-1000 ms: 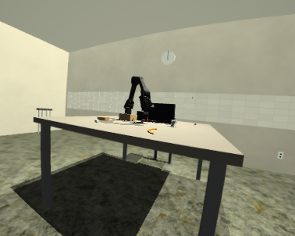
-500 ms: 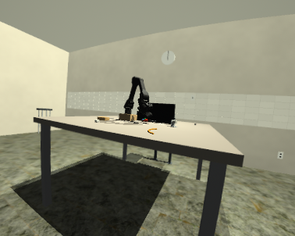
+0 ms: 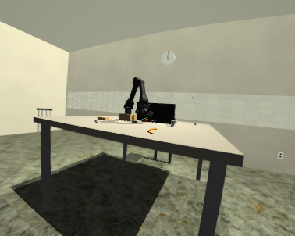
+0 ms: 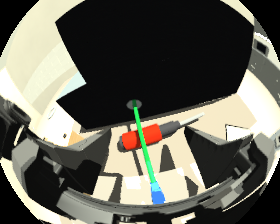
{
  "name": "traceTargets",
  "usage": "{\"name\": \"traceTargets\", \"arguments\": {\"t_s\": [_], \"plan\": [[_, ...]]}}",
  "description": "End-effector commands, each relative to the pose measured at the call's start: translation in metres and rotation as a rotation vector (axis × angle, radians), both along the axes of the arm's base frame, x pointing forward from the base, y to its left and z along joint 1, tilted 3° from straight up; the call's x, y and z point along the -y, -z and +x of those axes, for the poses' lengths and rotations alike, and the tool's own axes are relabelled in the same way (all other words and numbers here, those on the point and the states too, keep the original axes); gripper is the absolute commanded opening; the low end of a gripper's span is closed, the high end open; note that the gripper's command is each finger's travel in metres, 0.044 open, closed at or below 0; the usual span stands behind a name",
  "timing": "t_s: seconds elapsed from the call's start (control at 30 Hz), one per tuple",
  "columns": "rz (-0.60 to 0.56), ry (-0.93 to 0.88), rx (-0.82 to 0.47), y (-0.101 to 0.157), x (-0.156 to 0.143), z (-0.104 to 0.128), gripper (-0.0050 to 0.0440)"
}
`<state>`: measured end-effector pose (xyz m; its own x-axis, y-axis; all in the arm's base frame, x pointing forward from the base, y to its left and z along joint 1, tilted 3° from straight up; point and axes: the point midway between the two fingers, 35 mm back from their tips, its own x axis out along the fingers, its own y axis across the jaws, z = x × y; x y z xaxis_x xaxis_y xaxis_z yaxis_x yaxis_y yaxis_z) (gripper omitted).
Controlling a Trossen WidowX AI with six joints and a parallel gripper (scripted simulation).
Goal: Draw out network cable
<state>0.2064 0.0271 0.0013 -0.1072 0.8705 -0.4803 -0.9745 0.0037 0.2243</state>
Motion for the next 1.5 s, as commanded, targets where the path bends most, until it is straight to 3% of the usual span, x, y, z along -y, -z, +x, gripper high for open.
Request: {"name": "traceTargets", "arguments": {"t_s": [0.0,0.37,0.6,0.77,0.87,0.97,1.2,1.27,1.3,1.47], "plan": [[0.097,-0.070,0.124,-0.001,-0.010,-0.005,0.0440],[0.140,-0.093,0.202,-0.002,-0.014,-0.007,0.0440],[0.118,-0.098,0.226,-0.029,0.016,0.000,0.0440],[0.121,-0.097,0.220,-0.031,0.019,-0.001,0.0440],[0.089,-0.080,0.152,-0.032,0.018,-0.002,0.0440],[-0.001,-0.051,0.004,-0.034,0.016,-0.004,0.0440],[-0.137,0.012,-0.180,-0.036,0.015,-0.005,0.0440],[-0.137,0.012,-0.180,-0.036,0.015,-0.005,0.0440],[-0.162,0.054,-0.253,-0.036,0.014,-0.005,0.0440],[-0.265,0.124,-0.375,-0.038,0.013,-0.006,0.0440]]}}
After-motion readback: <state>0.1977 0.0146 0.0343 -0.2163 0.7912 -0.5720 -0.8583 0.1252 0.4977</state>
